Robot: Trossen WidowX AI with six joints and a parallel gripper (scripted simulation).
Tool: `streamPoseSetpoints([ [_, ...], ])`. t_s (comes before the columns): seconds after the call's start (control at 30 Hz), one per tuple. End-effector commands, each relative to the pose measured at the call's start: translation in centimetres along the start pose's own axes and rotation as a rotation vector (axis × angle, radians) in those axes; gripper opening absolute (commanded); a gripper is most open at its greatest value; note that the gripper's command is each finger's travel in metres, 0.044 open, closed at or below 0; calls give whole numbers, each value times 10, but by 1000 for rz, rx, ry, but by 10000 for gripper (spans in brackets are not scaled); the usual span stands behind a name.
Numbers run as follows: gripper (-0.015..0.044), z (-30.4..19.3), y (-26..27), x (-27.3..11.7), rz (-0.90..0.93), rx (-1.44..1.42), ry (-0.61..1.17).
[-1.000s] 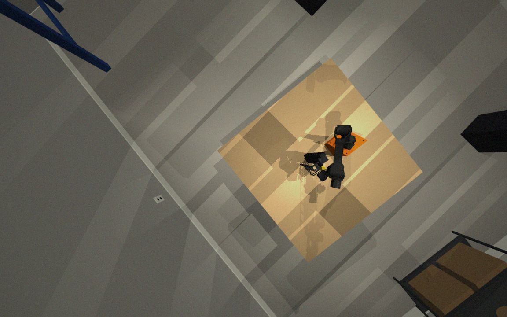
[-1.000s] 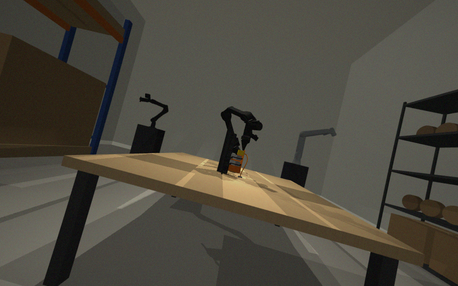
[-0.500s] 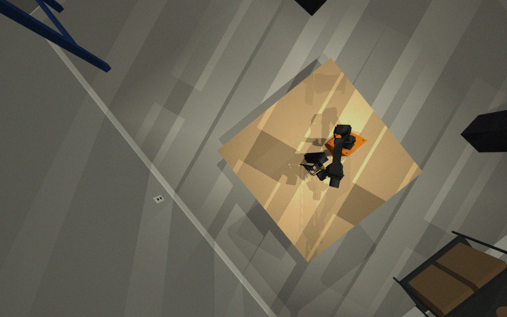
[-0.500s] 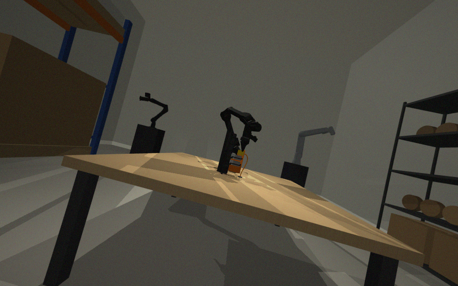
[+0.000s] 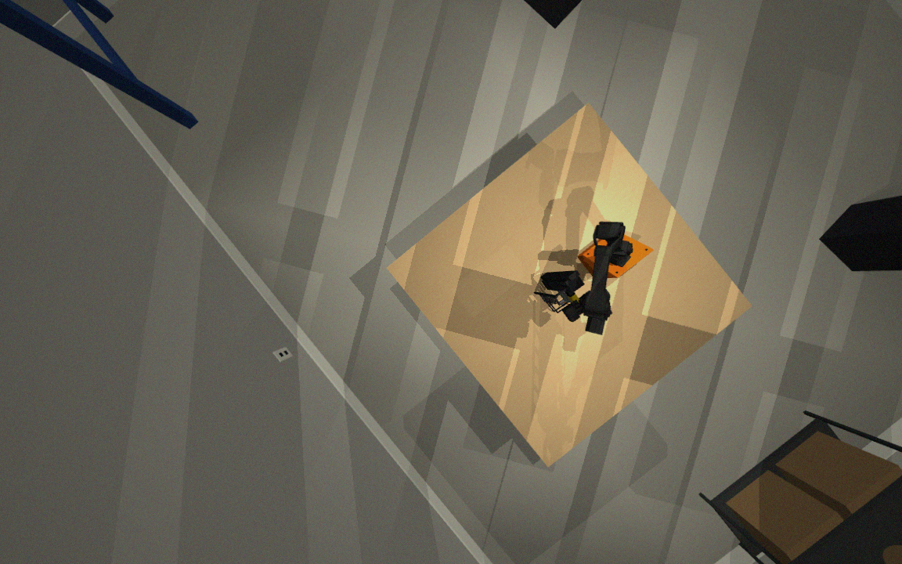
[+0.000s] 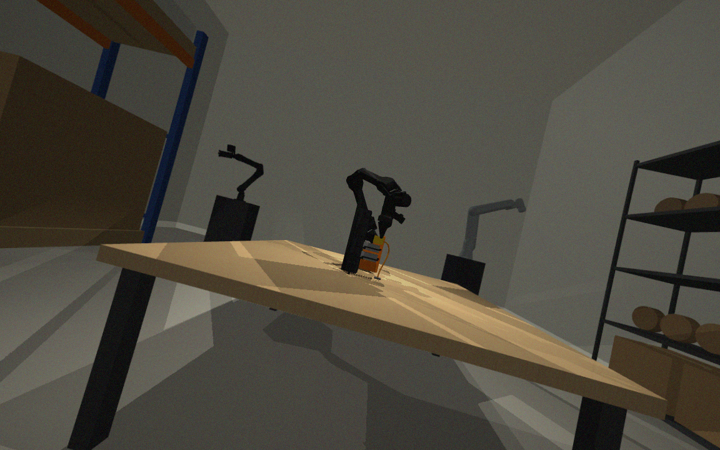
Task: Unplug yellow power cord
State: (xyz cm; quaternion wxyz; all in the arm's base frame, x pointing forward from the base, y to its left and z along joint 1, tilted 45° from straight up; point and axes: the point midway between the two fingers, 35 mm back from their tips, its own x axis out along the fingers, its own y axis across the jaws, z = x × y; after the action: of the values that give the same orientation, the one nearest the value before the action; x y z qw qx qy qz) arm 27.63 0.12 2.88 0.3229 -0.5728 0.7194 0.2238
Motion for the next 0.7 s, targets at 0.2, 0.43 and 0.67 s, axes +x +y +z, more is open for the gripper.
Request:
streamPoseSetpoints([
  [0.2, 0, 14, -1, -1, 0, -2, -2],
  [0.43, 0, 26, -1, -2, -1, -2, -3],
  [0.67, 0, 37, -1, -3, -2, -3, -4],
])
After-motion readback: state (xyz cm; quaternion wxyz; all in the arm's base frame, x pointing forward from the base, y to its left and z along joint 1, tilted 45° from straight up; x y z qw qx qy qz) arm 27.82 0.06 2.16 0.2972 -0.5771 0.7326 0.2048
